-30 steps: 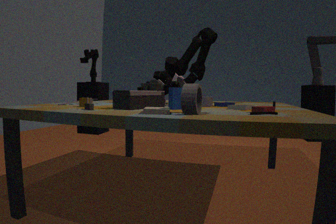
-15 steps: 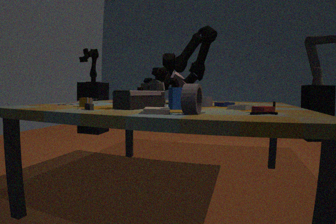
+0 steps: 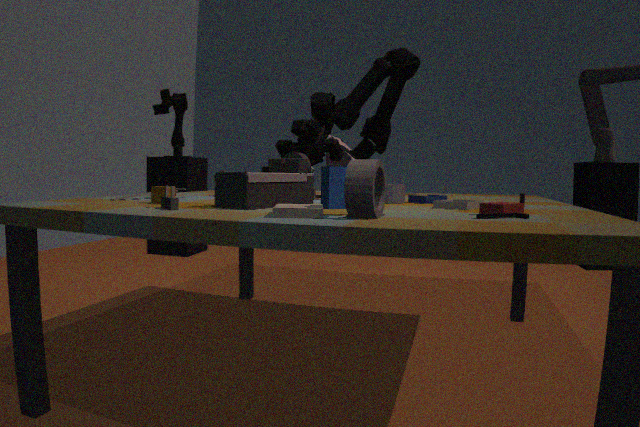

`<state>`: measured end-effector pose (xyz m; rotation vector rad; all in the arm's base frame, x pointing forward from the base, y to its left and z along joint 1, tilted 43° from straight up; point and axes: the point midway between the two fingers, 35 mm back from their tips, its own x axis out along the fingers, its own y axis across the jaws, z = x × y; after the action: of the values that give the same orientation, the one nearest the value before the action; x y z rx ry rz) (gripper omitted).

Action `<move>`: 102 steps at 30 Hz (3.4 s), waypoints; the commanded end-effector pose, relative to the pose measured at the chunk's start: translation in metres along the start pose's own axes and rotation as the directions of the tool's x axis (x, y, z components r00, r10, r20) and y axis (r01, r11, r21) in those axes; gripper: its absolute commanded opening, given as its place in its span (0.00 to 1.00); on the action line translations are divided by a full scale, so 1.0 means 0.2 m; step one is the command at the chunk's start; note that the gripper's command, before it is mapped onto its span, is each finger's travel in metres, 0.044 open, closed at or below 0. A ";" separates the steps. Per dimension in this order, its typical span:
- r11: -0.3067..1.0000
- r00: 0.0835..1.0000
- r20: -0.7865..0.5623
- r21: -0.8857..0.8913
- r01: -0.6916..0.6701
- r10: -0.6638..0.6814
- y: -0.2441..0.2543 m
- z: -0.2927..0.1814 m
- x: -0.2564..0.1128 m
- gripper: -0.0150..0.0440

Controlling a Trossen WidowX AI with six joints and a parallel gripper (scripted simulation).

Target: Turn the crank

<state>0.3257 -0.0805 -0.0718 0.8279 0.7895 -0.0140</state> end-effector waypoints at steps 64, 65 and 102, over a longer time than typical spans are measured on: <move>1.000 1.000 -0.001 -0.010 0.002 -0.002 0.05 0.47 -0.38 1.00; 1.000 1.000 -0.004 -0.015 -0.001 0.001 0.05 0.49 -0.37 1.00; 0.988 0.995 -0.067 -0.129 -0.081 0.073 0.08 0.68 0.23 1.00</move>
<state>0.4495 -0.1487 -0.0290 0.7336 0.8079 0.1419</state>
